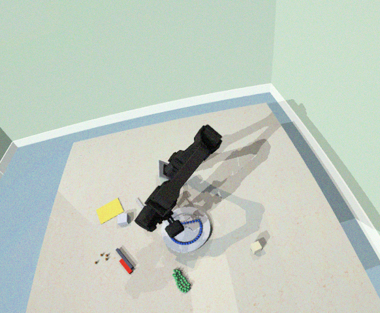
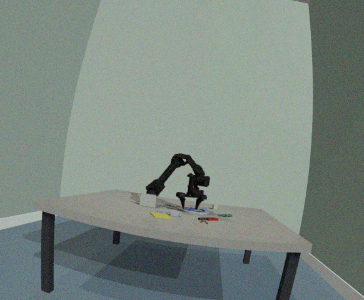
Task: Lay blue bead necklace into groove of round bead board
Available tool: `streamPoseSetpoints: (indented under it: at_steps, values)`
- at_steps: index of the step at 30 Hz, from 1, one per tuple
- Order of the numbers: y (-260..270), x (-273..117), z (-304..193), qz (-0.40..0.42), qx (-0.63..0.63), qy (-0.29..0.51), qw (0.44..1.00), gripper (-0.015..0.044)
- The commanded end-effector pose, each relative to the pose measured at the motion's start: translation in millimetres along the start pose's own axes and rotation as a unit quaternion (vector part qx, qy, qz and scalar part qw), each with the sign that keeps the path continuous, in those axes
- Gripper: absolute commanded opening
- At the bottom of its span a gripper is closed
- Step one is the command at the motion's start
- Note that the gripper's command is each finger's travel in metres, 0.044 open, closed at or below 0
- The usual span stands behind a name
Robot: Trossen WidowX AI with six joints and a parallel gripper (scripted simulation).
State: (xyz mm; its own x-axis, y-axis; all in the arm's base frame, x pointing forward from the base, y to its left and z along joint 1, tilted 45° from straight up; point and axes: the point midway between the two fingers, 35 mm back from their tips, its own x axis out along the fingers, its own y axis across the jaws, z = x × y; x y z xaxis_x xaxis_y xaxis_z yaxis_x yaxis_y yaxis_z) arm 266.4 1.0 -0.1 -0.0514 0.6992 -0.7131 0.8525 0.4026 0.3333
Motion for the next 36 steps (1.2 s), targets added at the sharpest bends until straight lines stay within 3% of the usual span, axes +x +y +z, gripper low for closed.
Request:
streamPoseSetpoints:
  at_steps: [1, 15, 17, 22, 27, 31, 36]
  values:
    - [0.3, -3.4, 0.0, 0.000, -0.001, 0.000, 1.000, 0.0440]
    - [0.3, -5.5, 0.0, 0.001, -0.001, 0.000, 1.000, 0.0440]
    - [0.5, -6.2, -0.3, 0.001, -0.033, 0.000, 0.999, 0.0387]
    - [1.6, -11.3, -1.9, 0.001, -0.262, 0.000, 0.965, 0.0256]
    - [2.7, -16.7, -3.8, 0.001, -0.485, 0.000, 0.874, 0.0125]
    - [3.6, -20.9, -5.4, 0.001, -0.644, 0.000, 0.765, 0.0120]
    - [4.6, -26.3, -7.5, 0.001, -0.808, 0.000, 0.589, 0.0120]
